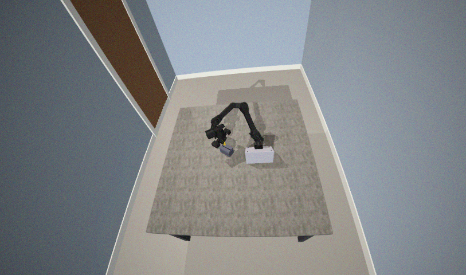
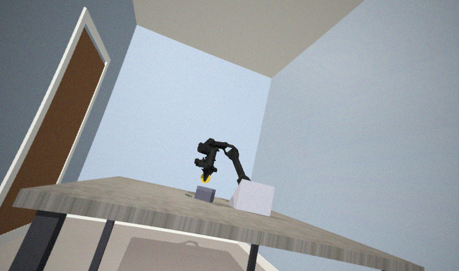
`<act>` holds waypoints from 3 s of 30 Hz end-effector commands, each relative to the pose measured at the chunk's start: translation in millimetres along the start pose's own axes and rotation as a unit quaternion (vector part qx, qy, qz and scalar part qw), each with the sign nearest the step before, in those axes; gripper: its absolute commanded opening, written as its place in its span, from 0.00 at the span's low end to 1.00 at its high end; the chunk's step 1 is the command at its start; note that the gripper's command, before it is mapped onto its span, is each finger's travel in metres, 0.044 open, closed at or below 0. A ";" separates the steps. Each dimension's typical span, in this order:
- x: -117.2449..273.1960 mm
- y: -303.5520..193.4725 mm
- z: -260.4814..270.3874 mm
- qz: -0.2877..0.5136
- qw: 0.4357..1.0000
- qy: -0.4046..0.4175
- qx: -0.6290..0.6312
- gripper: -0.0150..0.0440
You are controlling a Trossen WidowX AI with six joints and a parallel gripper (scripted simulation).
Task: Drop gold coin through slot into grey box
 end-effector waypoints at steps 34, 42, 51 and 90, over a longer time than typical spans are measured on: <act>-2.7 -23.6 5.2 -0.001 1.000 -0.002 -0.004 0.25; -3.2 -23.1 5.2 -0.001 1.000 -0.002 -0.003 0.25; -8.6 -24.2 3.7 -0.001 1.000 -0.002 0.000 0.25; -19.3 -23.6 4.5 -0.001 1.000 -0.001 -0.003 0.53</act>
Point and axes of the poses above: the point midway between the two fingers, 35 mm back from their tips, its own x axis back along the fingers, its own z axis across the jaws, y = z × x, the point moved 4 cm from there along x, back along the fingers, and after that the axes turned 10 degrees about x, right-handed, at the moved point
